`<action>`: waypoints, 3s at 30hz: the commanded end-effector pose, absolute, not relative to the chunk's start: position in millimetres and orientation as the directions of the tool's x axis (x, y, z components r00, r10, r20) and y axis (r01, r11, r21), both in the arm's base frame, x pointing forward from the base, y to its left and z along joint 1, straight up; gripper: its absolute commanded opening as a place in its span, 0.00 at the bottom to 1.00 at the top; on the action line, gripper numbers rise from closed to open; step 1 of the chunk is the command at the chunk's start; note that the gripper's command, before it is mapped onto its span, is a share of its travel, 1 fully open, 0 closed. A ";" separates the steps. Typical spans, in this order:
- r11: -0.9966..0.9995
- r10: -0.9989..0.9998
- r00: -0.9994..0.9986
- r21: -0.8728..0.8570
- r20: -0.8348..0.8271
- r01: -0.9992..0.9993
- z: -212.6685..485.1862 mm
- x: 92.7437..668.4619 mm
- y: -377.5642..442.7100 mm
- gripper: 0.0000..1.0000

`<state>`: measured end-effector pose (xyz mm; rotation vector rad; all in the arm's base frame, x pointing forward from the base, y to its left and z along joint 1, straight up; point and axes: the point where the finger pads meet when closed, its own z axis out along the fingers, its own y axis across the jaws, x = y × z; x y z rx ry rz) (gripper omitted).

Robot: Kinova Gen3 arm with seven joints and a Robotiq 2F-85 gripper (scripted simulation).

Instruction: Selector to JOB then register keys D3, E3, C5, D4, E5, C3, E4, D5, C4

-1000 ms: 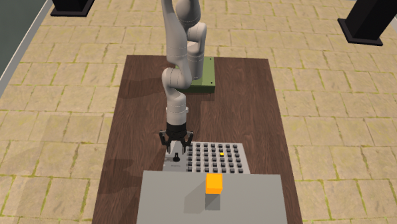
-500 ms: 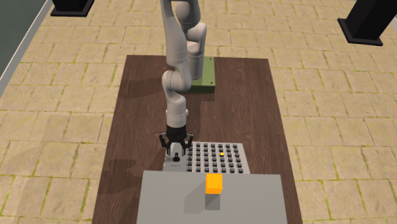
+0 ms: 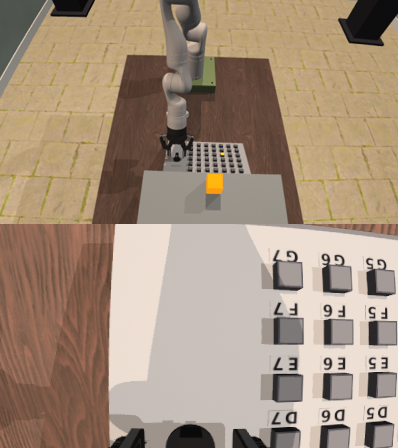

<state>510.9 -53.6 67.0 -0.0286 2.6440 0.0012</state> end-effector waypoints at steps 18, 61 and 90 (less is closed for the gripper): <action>1.000 -0.015 -0.875 -0.003 -0.484 -0.015 66.8 514.7 -53.4 0.60; 1.000 -0.015 -0.875 -0.003 -0.484 -0.015 66.8 514.7 -53.4 0.10; 1.000 0.004 -0.875 0.006 -0.484 0.002 66.8 514.7 -53.4 0.10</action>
